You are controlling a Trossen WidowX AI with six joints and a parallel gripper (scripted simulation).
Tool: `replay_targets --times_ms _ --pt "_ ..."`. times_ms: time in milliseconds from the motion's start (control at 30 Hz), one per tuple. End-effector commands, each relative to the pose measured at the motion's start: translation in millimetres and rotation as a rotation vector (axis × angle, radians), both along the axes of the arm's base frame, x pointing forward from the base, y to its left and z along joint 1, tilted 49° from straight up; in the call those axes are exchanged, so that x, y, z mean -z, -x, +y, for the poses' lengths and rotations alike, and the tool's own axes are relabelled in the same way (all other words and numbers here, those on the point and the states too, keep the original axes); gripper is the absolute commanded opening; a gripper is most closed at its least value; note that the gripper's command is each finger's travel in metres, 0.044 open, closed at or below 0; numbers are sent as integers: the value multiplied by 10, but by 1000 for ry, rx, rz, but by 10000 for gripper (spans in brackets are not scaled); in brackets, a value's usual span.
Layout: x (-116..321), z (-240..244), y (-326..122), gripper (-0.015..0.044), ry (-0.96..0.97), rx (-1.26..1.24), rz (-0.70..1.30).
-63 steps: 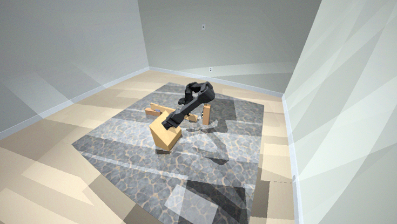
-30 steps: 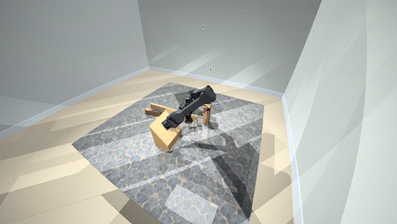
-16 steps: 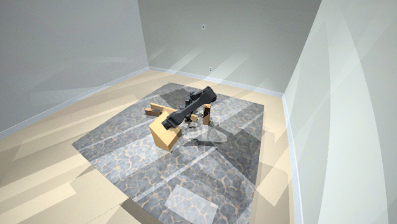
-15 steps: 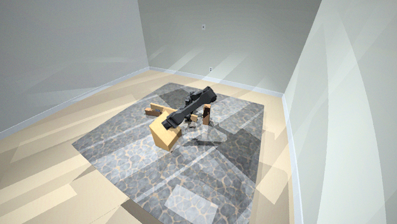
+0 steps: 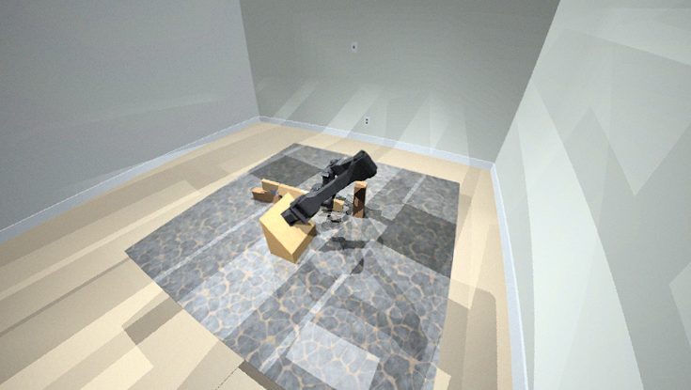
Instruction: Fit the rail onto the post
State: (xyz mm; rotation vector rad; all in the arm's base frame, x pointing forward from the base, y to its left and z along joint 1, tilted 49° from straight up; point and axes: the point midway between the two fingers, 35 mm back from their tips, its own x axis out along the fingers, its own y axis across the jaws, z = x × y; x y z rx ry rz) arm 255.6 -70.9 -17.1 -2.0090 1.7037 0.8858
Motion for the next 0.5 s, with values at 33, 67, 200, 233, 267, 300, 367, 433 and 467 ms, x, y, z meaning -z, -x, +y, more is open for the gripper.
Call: replay_targets --times_ms 33,67,200,233,267,300,367,433,467 --pt "-2 -5 -1 0 4 -2 0" --pt "-2 -5 -1 0 4 -2 0" --pt "-2 -5 -1 0 4 -2 0" --pt "-2 -5 -1 0 4 -2 0" --pt "-2 -5 -1 0 4 -2 0" --pt "-2 -5 -1 0 4 -2 0" --pt "-2 -5 -1 0 4 -2 0" --pt "-4 5 1 0 4 -2 0" --pt "-7 10 1 0 4 -2 0"
